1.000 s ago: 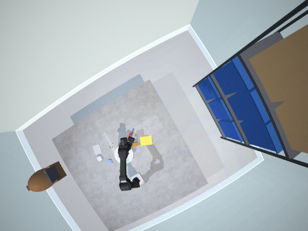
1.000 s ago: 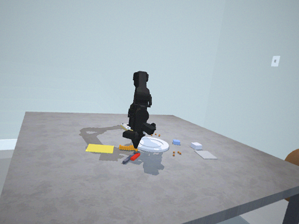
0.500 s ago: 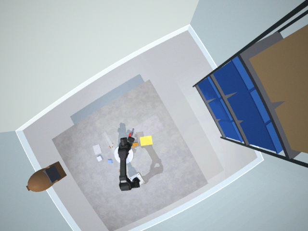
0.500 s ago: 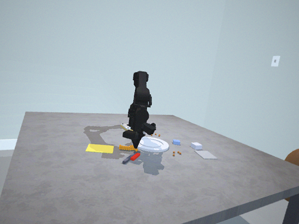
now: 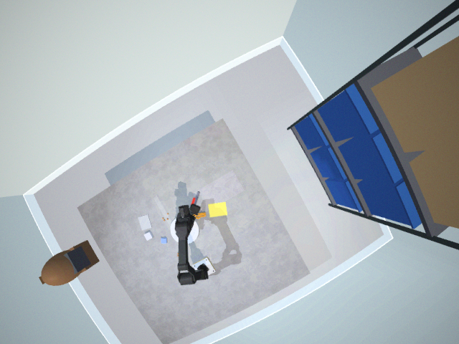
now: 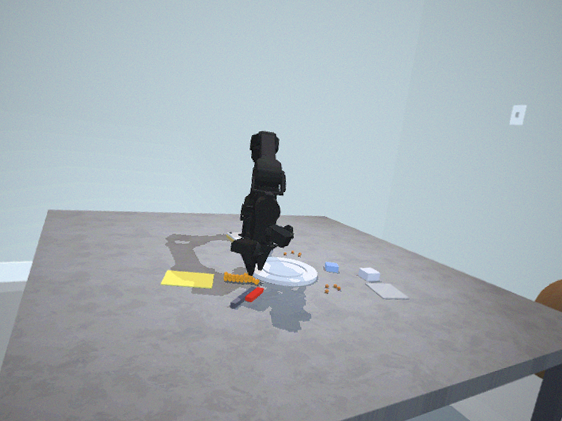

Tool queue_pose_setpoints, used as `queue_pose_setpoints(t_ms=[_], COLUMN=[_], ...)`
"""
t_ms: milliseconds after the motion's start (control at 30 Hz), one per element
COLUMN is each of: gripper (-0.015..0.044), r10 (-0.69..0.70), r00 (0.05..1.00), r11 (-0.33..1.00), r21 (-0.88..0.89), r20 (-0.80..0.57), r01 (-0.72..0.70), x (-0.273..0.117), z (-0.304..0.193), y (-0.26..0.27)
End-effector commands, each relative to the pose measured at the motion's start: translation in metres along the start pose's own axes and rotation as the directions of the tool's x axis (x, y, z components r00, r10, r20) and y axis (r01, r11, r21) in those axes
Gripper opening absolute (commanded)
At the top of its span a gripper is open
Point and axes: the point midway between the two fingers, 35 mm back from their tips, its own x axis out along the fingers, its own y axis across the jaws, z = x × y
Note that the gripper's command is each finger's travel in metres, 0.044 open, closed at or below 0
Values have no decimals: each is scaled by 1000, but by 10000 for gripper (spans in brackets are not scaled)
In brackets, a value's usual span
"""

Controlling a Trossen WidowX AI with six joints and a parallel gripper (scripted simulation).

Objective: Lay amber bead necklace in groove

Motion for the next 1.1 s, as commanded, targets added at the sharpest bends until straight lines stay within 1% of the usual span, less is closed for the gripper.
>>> queue_pose_setpoints(t_ms=[0,133,1067], gripper=[341,440,440], r10=[-8,-8,-8], r00=[1000,1000,1000], r11=[1000,1000,1000], r21=[-4,-4,-4], r20=[13,13,13], r01=[8,8,8], x=[-9,-9,-9], z=[1,1,1], y=[-1,-1,-1])
